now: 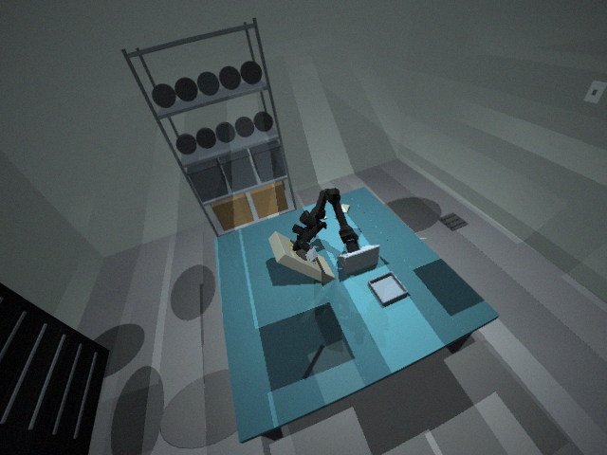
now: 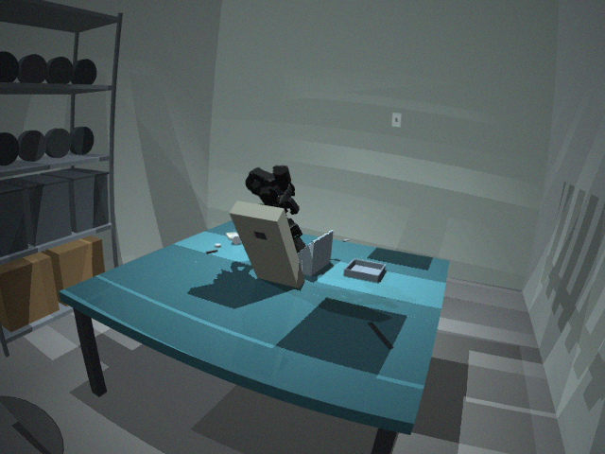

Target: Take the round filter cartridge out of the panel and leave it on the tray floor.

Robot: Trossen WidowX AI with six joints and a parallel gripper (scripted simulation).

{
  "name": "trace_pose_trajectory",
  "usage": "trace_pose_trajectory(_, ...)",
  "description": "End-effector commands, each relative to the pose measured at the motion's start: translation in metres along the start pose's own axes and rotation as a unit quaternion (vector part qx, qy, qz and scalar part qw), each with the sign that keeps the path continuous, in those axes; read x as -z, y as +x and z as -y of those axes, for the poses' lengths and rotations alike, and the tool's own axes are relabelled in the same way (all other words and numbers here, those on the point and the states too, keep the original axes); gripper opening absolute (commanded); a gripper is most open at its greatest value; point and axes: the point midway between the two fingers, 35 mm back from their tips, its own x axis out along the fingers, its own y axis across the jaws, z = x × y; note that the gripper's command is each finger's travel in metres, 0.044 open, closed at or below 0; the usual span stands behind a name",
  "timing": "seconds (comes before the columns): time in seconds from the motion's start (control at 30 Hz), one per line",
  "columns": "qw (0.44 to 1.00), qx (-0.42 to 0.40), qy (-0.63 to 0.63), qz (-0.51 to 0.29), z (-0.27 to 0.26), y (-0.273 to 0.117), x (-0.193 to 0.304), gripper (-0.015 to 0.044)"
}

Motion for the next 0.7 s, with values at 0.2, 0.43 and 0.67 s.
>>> trace_pose_trajectory(0.2,0.987,0.001,0.158,-0.005,0.0005,0.0063,0.0014,0.0000)
trace_pose_trajectory(0.43,0.961,0.001,0.275,-0.005,0.0005,0.0067,0.0014,0.0000)
trace_pose_trajectory(0.67,0.921,0.002,0.390,-0.005,0.0005,0.0071,0.0015,0.0000)
